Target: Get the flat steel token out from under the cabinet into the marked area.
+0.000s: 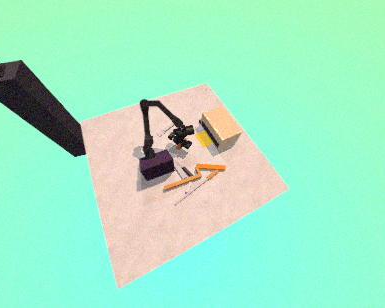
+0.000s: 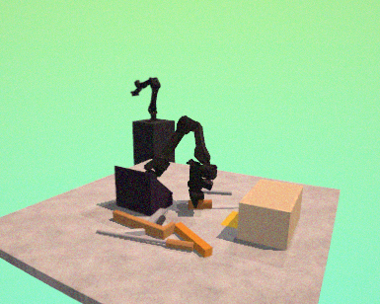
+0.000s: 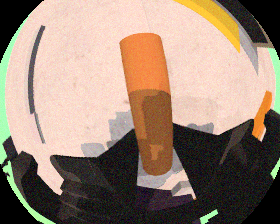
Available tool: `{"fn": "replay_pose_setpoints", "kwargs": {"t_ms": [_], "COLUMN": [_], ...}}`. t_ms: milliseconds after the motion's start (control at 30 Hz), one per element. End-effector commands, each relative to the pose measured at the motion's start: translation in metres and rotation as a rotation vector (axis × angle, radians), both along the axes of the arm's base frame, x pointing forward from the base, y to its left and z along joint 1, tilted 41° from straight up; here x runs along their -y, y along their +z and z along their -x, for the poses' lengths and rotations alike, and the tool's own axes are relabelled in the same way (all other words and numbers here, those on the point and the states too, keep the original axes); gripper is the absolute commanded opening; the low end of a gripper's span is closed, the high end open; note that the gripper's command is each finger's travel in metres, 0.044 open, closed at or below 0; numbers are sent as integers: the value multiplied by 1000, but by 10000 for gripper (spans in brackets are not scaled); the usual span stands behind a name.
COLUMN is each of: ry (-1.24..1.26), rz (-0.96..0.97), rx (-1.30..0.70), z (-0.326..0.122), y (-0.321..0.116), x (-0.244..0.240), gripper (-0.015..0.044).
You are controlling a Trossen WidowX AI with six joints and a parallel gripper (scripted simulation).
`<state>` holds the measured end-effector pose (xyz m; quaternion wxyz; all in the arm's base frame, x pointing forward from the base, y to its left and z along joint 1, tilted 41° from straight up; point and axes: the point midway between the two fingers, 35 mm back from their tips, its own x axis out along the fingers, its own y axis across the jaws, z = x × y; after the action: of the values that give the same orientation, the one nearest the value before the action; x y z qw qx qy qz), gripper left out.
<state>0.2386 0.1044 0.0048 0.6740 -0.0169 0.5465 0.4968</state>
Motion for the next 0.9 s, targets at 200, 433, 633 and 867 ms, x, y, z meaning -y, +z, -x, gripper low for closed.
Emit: {"fn": "replay_pose_setpoints", "kwargs": {"t_ms": [200, 433, 633, 867], "ry": [2, 2, 2, 2], "rz": [-3, -3, -3, -4], "rx": [9, 9, 9, 8], "z": [4, 8, 10, 13], "y": [8, 13, 17, 21], "x": [-7, -12, -16, -20], "gripper": [0, 0, 0, 0]}}
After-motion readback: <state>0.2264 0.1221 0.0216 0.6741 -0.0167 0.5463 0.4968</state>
